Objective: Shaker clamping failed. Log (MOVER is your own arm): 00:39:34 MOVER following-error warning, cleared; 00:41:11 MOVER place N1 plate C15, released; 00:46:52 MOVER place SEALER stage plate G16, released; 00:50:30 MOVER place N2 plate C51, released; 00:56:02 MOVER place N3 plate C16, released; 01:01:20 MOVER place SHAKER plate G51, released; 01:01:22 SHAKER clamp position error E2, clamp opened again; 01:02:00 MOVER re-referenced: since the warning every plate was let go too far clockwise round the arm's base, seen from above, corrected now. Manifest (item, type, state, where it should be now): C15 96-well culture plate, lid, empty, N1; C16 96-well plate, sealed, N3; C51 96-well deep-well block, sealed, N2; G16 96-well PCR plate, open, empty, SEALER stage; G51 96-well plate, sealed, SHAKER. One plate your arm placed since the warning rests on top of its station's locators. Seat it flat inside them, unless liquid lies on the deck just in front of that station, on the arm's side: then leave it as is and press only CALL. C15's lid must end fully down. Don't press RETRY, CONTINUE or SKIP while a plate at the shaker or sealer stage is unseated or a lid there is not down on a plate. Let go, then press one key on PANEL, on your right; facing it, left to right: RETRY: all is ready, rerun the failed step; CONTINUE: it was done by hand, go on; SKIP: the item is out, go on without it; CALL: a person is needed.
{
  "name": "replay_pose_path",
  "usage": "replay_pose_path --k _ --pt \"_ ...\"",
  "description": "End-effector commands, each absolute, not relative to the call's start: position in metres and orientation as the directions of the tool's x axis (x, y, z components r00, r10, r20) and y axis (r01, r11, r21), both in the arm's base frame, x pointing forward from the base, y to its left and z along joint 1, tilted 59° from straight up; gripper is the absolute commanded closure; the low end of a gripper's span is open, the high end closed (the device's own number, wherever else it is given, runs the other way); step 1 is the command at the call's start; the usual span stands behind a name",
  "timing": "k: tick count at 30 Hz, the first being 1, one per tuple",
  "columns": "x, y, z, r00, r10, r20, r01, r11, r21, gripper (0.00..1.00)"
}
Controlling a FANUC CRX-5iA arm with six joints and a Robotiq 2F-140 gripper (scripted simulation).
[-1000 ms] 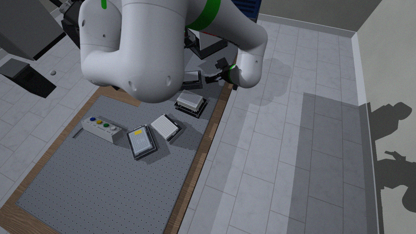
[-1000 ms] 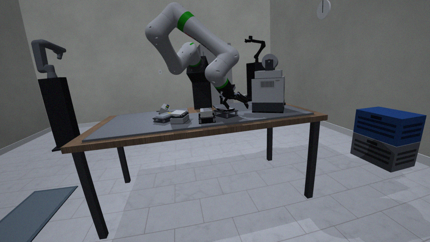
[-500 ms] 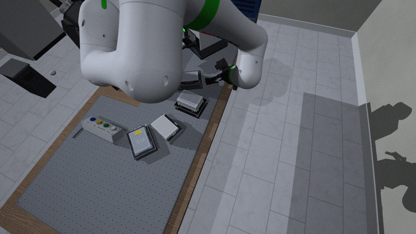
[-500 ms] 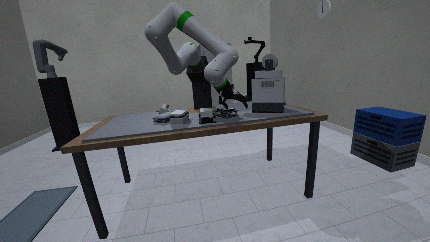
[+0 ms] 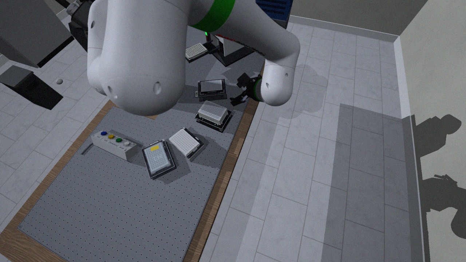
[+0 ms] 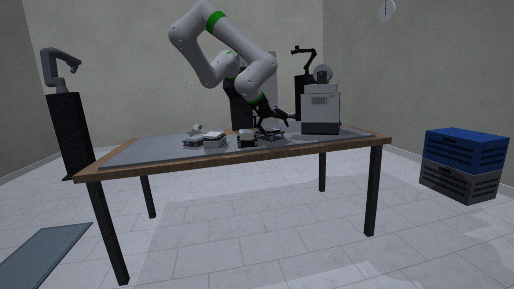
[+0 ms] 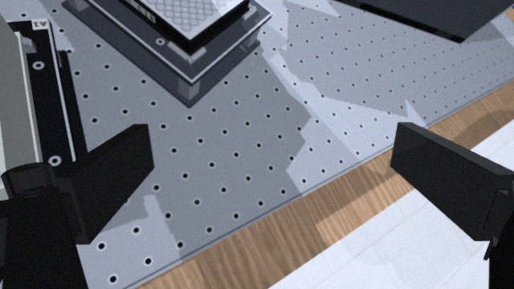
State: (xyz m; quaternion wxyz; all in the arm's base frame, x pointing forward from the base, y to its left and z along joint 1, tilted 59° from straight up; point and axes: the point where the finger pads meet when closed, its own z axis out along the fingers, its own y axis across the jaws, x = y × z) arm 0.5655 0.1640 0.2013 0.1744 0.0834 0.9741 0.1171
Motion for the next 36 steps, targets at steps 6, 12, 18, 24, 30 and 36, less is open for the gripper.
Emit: replay_pose_path --k 6,12,18,24,30,36 --pt "0.563 0.140 0.215 -0.924 0.051 -0.378 -0.025 0.981 0.194 0.00" --pt "0.560 0.124 0.224 -0.909 -0.062 -0.412 -0.129 0.982 0.137 0.00" --pt "0.556 0.110 0.226 -0.893 -0.138 -0.428 -0.197 0.976 0.096 0.00" --pt "0.551 0.096 0.228 -0.860 -0.251 -0.444 -0.296 0.955 0.032 0.00" --pt "0.547 0.085 0.230 -0.817 -0.362 -0.449 -0.389 0.920 -0.034 0.00" --pt "0.539 0.066 0.233 -0.783 -0.434 -0.446 -0.449 0.890 -0.079 0.00"
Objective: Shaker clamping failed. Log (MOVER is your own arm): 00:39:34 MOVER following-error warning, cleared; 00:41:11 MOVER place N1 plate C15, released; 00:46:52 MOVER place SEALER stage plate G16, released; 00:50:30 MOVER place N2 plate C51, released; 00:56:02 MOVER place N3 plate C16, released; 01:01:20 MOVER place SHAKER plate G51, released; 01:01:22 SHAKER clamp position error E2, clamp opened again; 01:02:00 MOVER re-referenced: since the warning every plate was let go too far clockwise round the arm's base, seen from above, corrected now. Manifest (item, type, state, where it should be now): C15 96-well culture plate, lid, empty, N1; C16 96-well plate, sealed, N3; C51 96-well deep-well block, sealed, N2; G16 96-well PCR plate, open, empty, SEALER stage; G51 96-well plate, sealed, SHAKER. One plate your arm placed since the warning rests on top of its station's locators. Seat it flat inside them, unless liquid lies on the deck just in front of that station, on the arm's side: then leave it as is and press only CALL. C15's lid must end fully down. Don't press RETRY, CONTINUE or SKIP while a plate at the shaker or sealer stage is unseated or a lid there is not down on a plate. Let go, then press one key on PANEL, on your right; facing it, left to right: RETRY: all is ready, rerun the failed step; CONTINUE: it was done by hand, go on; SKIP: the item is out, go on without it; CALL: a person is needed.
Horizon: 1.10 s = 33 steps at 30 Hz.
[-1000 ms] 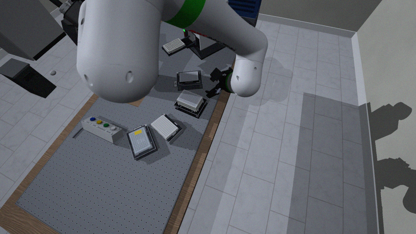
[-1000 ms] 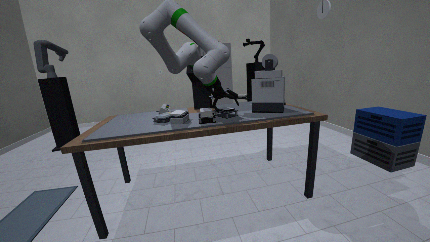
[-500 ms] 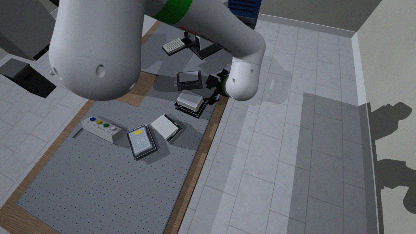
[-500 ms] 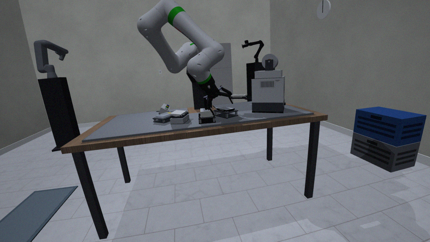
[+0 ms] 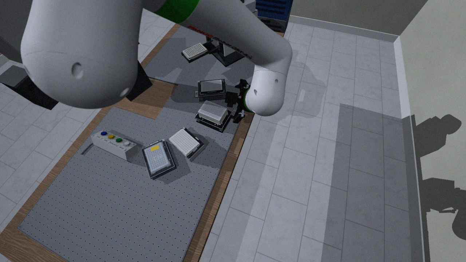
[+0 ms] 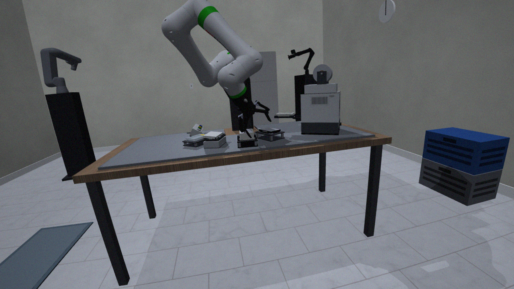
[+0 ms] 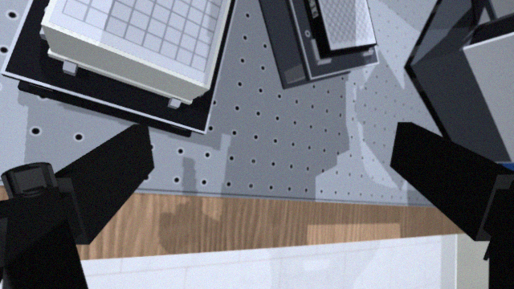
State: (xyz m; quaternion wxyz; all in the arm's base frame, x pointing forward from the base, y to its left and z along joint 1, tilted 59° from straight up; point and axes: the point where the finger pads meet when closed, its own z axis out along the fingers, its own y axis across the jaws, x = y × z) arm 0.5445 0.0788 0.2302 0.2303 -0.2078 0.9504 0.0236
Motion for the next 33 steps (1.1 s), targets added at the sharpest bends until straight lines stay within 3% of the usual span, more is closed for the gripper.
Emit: replay_pose_path --k 1,33 --pt "0.538 0.064 0.233 -0.773 -0.451 -0.445 -0.463 0.882 -0.090 0.00" --pt "0.504 -0.004 0.239 -0.427 -0.852 -0.303 -0.772 0.518 -0.368 0.00"
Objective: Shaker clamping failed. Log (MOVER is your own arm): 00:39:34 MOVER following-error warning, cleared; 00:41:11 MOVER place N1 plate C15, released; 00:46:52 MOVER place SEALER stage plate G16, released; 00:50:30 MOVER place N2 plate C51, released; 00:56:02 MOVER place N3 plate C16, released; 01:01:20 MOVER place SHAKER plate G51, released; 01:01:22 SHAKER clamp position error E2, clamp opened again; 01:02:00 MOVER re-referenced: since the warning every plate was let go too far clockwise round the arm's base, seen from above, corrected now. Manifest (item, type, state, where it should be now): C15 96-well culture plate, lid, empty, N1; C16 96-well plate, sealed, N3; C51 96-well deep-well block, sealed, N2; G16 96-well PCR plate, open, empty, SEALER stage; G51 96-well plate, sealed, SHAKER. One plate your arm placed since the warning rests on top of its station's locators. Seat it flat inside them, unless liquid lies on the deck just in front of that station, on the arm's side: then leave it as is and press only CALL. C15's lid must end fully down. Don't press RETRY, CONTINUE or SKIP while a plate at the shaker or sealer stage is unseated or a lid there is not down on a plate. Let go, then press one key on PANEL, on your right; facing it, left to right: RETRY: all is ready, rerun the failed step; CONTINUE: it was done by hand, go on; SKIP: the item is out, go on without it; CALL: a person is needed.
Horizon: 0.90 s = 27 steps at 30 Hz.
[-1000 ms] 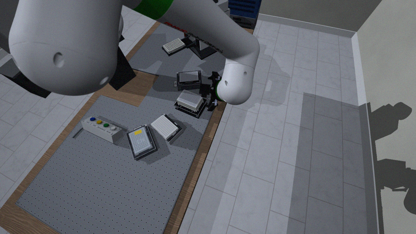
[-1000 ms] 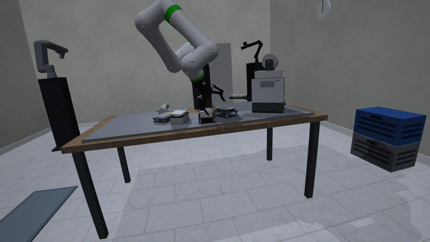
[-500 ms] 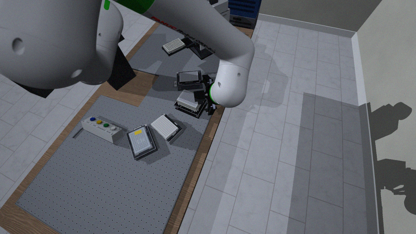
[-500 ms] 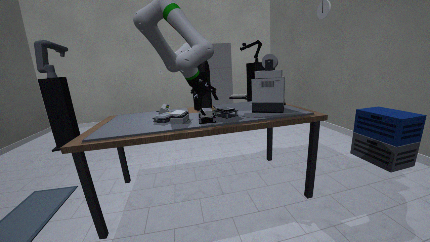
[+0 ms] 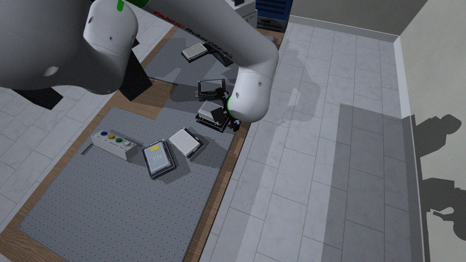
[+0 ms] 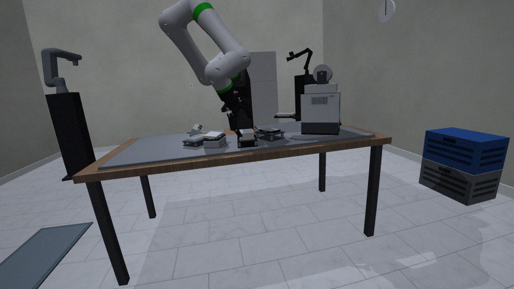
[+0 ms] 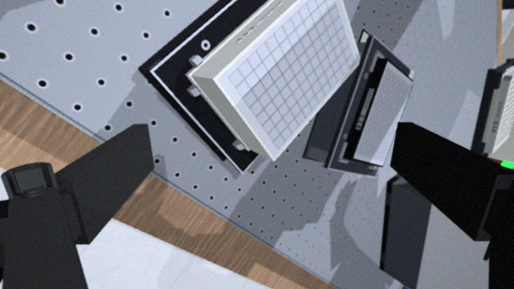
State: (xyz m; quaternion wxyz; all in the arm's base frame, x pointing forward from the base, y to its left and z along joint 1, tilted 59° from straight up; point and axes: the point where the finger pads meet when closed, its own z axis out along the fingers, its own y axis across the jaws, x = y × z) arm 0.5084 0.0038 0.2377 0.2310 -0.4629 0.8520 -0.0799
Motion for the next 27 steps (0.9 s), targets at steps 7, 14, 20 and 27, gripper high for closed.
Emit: replay_pose_path --k 7,14,20,27 --pt "0.494 -0.021 0.239 -0.322 -0.916 -0.240 -0.817 0.396 -0.419 0.00" --pt "0.488 -0.031 0.239 -0.243 -0.951 -0.189 -0.840 0.304 -0.449 0.00" --pt "0.477 -0.048 0.239 -0.148 -0.981 -0.124 -0.859 0.190 -0.476 0.00" --pt "0.468 -0.060 0.239 -0.036 -0.998 -0.043 -0.867 0.052 -0.496 0.00"
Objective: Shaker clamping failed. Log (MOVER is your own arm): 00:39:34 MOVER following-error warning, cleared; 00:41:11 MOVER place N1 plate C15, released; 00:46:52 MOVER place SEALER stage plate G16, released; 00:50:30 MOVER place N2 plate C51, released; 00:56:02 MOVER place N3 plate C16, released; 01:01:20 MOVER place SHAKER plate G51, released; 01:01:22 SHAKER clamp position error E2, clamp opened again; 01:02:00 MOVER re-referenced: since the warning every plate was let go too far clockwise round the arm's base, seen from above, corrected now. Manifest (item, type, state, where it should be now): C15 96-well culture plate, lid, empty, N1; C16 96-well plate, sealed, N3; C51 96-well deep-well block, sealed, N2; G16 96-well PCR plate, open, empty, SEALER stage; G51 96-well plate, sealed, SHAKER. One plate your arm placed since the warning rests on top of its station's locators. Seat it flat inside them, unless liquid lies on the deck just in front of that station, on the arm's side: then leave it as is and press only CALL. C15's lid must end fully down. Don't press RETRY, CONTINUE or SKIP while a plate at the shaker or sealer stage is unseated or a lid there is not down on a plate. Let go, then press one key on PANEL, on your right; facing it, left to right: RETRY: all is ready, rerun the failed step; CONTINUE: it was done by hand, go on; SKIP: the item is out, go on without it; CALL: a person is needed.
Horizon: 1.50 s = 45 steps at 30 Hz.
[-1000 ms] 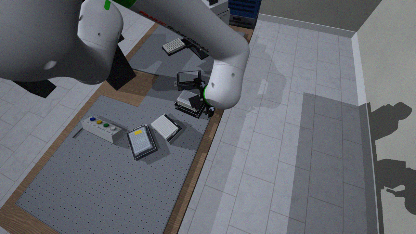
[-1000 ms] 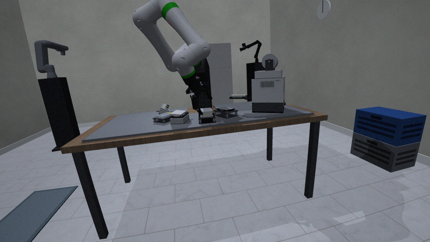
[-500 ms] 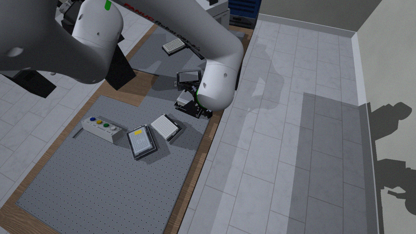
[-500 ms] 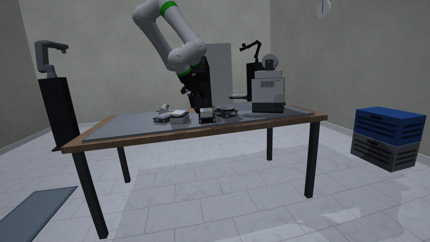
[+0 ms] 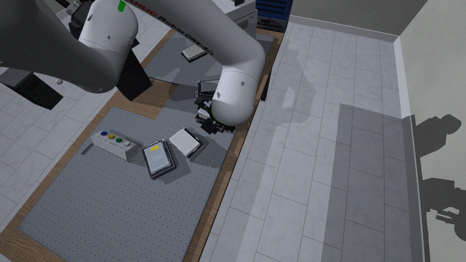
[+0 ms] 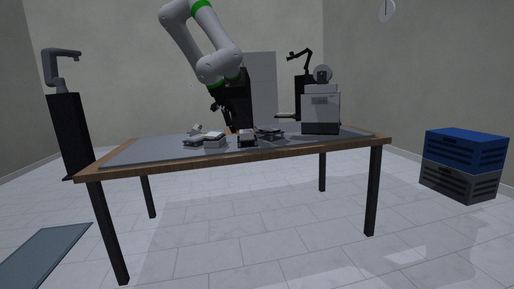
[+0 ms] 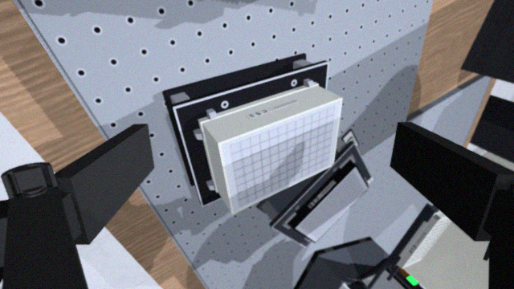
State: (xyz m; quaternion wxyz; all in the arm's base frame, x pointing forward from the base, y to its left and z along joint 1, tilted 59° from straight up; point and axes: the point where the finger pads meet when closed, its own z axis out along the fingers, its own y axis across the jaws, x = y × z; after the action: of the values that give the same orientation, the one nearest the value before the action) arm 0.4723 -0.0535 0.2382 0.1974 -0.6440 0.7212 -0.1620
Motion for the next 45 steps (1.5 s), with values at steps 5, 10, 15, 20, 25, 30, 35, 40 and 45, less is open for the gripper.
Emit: replay_pose_path --k 5,10,15,20,25,30,35,40,45 --pt "0.462 -0.069 0.238 0.012 -1.000 -0.007 -0.866 -0.007 -0.501 0.00" --pt "0.452 -0.081 0.238 0.091 -0.994 0.054 -0.858 -0.106 -0.502 0.00" --pt "0.446 -0.088 0.237 0.169 -0.979 0.114 -0.844 -0.204 -0.496 0.00" --pt "0.440 -0.096 0.236 0.230 -0.959 0.162 -0.827 -0.281 -0.486 0.00" --pt "0.433 -0.104 0.235 0.290 -0.934 0.209 -0.807 -0.356 -0.472 0.00" --pt "0.427 -0.111 0.234 0.361 -0.894 0.266 -0.775 -0.447 -0.448 0.00" --pt "0.417 -0.122 0.233 0.429 -0.844 0.320 -0.737 -0.533 -0.416 0.00" --pt "0.407 -0.132 0.231 0.468 -0.811 0.351 -0.712 -0.582 -0.394 0.00" --pt "0.401 -0.139 0.229 0.530 -0.748 0.399 -0.665 -0.659 -0.353 0.00"
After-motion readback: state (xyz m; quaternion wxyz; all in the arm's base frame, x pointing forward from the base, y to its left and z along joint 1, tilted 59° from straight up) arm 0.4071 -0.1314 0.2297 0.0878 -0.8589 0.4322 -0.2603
